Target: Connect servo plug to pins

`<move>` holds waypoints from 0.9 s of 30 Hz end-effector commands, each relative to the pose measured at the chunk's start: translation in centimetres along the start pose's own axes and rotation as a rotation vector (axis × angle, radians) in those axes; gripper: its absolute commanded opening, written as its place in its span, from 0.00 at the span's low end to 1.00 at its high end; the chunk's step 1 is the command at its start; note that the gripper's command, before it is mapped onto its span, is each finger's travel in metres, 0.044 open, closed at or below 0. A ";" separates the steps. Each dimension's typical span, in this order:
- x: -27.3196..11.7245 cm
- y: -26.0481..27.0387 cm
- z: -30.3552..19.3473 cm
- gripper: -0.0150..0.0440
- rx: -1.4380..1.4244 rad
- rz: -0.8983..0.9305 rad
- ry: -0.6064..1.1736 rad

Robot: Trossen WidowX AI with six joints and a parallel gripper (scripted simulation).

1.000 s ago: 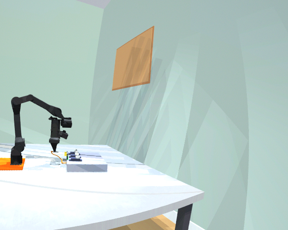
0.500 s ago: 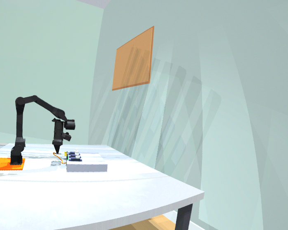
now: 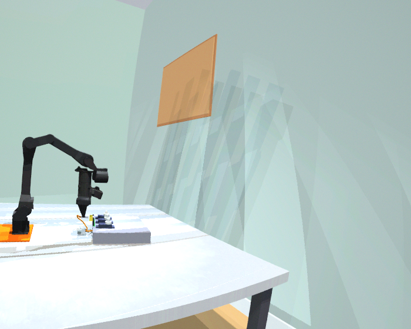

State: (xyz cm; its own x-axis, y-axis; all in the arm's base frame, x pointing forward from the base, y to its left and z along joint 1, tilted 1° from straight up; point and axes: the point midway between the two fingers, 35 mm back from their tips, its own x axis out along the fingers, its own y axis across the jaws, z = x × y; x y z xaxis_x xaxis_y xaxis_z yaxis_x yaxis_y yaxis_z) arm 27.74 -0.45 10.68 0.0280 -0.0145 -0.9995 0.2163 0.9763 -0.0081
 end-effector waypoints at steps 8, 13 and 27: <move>-0.2 0.1 0.6 0.25 -0.001 -0.001 -0.007; -0.2 0.0 0.9 0.25 -0.001 -0.001 -0.007; -0.2 -0.1 1.8 0.25 0.000 -0.001 -0.008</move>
State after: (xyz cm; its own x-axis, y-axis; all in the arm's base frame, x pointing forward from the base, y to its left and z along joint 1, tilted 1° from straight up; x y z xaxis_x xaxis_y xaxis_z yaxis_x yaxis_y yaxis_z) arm 29.04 -0.77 10.71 0.0285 -0.0122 -0.9995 0.2176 0.9760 -0.0057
